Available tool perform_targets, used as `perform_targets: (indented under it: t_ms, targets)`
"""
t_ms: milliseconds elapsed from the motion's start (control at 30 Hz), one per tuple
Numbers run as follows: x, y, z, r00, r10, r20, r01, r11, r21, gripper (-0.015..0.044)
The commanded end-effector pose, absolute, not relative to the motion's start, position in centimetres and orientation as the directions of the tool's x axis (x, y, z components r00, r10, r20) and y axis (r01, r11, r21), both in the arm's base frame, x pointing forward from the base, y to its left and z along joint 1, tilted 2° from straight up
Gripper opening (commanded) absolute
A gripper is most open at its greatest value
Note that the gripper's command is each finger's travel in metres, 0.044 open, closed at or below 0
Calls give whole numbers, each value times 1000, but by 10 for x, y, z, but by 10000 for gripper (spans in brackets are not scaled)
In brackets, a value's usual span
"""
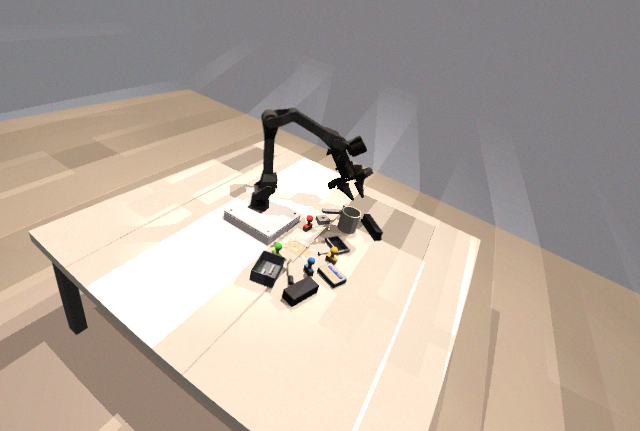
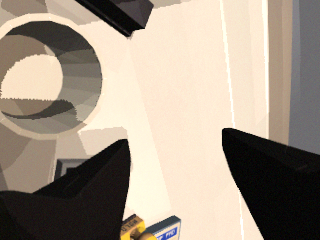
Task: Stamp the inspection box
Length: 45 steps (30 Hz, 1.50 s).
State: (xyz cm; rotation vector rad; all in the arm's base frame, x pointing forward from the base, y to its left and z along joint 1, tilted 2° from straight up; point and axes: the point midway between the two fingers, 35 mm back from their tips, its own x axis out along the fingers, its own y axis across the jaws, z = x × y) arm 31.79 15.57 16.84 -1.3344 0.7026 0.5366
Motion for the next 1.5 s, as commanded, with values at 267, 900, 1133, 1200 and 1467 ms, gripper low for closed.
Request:
perform_targets:
  t_ms: [267, 900, 1133, 1200, 1467]
  targets:
    - [318, -15, 122, 367, -224, -903, -651, 632, -421, 216]
    - [194, -165, 85, 14, 17, -1000, 80, 997, 18, 216]
    - [195, -165, 84, 14, 17, -1000, 80, 997, 18, 216]
    - [195, -165, 82, 14, 17, -1000, 80, 997, 18, 216]
    - [196, -166, 69, 14, 17, -1000, 80, 997, 18, 216]
